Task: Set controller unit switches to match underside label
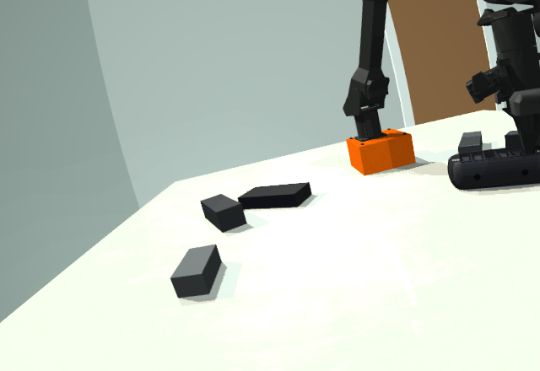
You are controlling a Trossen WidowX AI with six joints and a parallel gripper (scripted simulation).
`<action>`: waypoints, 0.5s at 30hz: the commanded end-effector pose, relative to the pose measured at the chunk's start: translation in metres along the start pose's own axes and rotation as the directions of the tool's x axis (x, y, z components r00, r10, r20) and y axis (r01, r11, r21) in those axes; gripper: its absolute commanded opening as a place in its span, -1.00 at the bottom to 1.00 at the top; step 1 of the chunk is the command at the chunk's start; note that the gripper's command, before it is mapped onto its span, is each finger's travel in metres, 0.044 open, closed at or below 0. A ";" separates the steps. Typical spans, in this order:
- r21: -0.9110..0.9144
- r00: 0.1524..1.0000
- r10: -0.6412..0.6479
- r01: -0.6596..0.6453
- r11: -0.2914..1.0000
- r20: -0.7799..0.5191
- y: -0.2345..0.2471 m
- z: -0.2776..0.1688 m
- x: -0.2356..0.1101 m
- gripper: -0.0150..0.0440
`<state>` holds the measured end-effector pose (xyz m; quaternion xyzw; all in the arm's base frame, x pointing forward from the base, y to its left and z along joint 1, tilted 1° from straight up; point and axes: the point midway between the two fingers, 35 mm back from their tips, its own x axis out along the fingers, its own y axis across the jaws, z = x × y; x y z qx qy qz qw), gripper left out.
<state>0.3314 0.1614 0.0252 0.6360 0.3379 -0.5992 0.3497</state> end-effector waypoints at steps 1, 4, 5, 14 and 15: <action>0.004 1.000 0.003 -0.003 1.000 0.002 0.001 0.000 0.001 -0.49; 0.004 1.000 0.003 -0.003 1.000 0.002 0.001 0.000 0.001 -0.49; 0.001 1.000 0.000 0.000 1.000 0.001 0.000 0.000 -0.002 -0.49; 0.004 1.000 0.003 -0.003 1.000 0.001 0.001 0.000 -0.044 -0.49; 0.003 1.000 0.003 -0.003 1.000 0.002 0.001 0.002 -0.044 -0.49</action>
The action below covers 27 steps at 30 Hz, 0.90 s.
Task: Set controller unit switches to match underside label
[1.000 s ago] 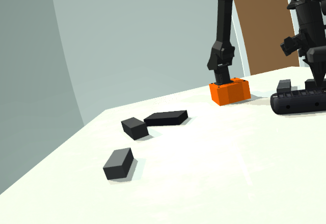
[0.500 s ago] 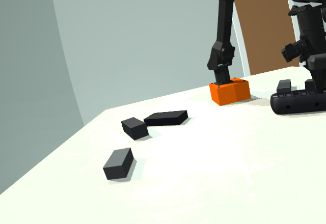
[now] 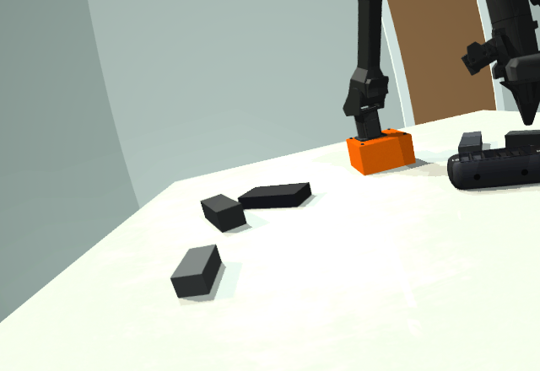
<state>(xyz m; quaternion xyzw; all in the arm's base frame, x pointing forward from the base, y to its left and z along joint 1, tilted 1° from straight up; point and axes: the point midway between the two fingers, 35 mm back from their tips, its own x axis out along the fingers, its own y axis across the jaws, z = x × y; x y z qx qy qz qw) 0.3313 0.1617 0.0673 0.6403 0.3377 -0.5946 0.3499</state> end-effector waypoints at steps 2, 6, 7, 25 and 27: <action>-0.001 1.000 -0.003 0.003 1.000 0.014 0.004 0.021 -0.004 -0.49; -0.010 1.000 -0.002 0.003 1.000 0.017 0.009 0.053 -0.006 -0.49; -0.010 1.000 -0.002 0.003 1.000 0.017 0.009 0.053 -0.006 -0.49; -0.010 1.000 -0.002 0.003 1.000 0.017 0.009 0.053 -0.006 -0.49; -0.010 1.000 -0.002 0.003 1.000 0.017 0.009 0.053 -0.006 -0.49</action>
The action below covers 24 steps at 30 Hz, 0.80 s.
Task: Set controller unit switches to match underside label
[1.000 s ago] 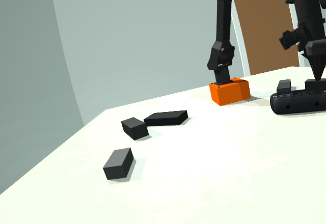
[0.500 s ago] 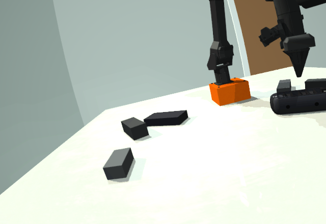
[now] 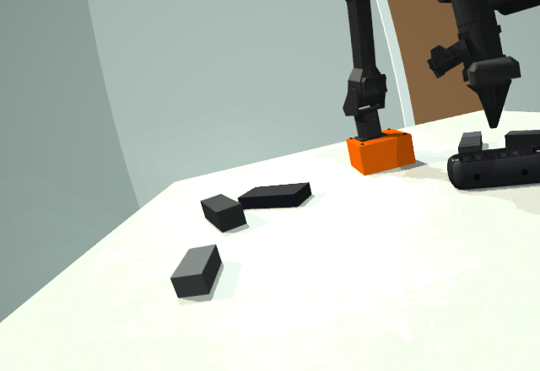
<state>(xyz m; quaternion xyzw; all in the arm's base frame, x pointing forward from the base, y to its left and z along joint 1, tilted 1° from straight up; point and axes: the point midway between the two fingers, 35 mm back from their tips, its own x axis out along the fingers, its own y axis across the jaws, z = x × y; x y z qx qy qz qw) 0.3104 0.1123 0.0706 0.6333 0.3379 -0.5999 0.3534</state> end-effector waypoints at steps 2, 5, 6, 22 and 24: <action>-0.004 1.000 0.002 -0.002 1.000 -0.001 0.000 0.000 0.000 -0.49; -0.004 1.000 0.002 -0.002 1.000 -0.001 0.000 0.000 0.000 -0.49; -0.004 1.000 0.002 -0.002 1.000 -0.001 0.000 0.000 0.000 -0.49; -0.004 0.980 0.198 -0.198 0.980 -0.001 -0.051 0.000 0.030 -0.49; -0.004 0.979 0.202 -0.202 0.979 -0.002 -0.052 0.000 0.031 -0.49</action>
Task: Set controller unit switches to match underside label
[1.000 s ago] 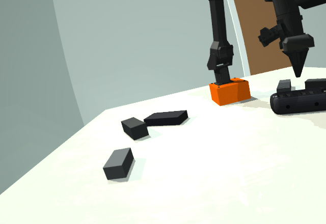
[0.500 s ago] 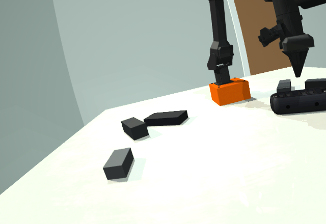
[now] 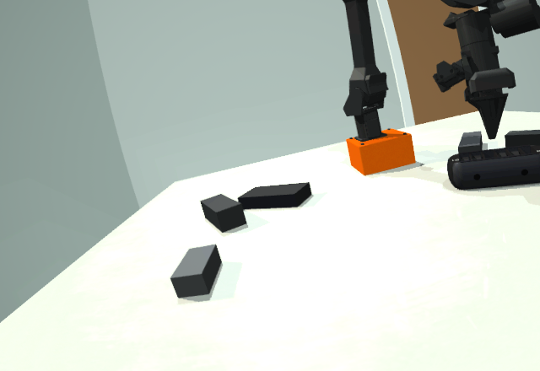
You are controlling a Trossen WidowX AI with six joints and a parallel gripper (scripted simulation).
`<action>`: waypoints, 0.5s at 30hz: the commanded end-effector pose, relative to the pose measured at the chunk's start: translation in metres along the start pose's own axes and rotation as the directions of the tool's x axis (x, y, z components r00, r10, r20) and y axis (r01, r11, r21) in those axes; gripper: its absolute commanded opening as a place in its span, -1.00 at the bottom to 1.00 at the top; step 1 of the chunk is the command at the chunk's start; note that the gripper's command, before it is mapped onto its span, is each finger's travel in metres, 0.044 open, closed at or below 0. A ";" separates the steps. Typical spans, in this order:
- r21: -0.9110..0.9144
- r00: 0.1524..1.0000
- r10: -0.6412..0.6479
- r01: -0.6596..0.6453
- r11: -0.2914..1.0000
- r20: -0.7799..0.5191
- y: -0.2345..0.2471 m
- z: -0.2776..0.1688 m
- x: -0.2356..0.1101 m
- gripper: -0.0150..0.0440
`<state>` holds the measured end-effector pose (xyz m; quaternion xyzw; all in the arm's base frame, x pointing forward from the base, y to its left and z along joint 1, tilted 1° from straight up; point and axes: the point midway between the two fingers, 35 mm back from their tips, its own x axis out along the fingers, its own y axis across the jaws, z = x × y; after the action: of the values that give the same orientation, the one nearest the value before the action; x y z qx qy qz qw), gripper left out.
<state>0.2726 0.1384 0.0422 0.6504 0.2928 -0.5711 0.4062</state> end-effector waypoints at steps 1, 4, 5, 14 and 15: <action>0.018 0.999 0.051 -0.051 0.999 -0.010 -0.006 0.001 0.003 -0.49; 0.018 0.999 0.051 -0.051 0.999 -0.010 -0.006 0.001 0.003 -0.49; 0.018 0.999 0.051 -0.051 0.999 -0.010 -0.006 0.001 0.003 -0.49; 0.018 0.999 0.051 -0.051 0.999 -0.010 -0.008 0.001 0.017 -0.49; 0.018 0.999 0.051 -0.051 0.999 -0.010 -0.008 0.000 0.019 -0.49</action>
<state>0.2686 0.1409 0.0278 0.6635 0.2758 -0.5592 0.4135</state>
